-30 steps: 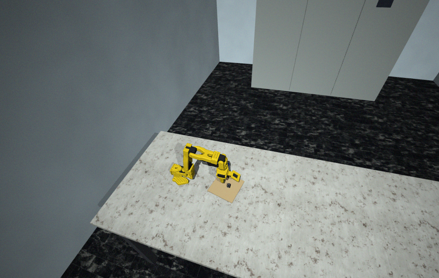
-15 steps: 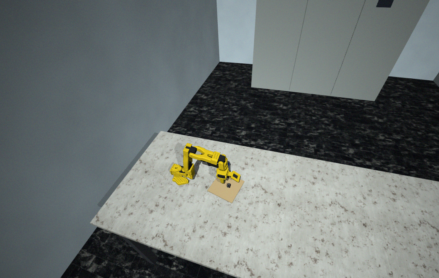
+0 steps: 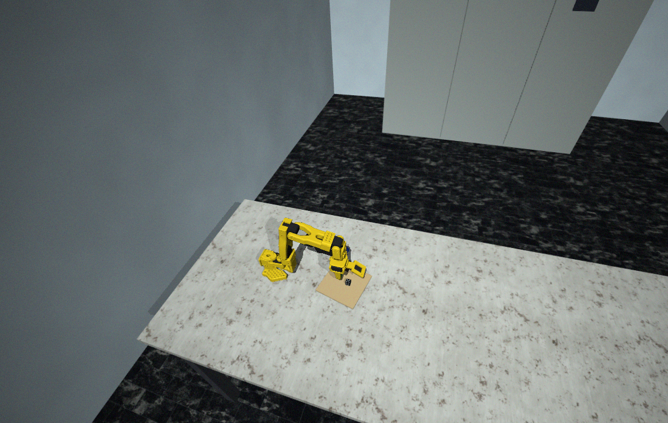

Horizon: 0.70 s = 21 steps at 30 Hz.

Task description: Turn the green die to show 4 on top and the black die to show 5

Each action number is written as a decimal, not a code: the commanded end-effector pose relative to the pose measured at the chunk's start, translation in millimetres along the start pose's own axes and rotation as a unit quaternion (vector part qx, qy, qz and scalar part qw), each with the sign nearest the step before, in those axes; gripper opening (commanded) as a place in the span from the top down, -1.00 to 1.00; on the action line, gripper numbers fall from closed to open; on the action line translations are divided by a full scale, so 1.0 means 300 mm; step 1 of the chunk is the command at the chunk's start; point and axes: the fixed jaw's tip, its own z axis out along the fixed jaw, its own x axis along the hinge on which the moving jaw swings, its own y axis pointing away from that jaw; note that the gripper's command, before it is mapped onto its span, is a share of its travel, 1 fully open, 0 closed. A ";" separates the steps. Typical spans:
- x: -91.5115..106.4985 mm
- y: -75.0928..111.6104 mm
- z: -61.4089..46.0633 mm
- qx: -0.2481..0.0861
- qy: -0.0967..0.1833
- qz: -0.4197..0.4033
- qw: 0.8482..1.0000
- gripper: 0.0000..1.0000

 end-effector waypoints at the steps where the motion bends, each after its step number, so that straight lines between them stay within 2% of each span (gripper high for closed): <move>1: -0.016 0.005 -0.017 -0.001 -0.025 -0.003 1.000 1.00; 21: -0.017 0.006 0.007 -0.001 -0.025 -0.003 1.000 1.00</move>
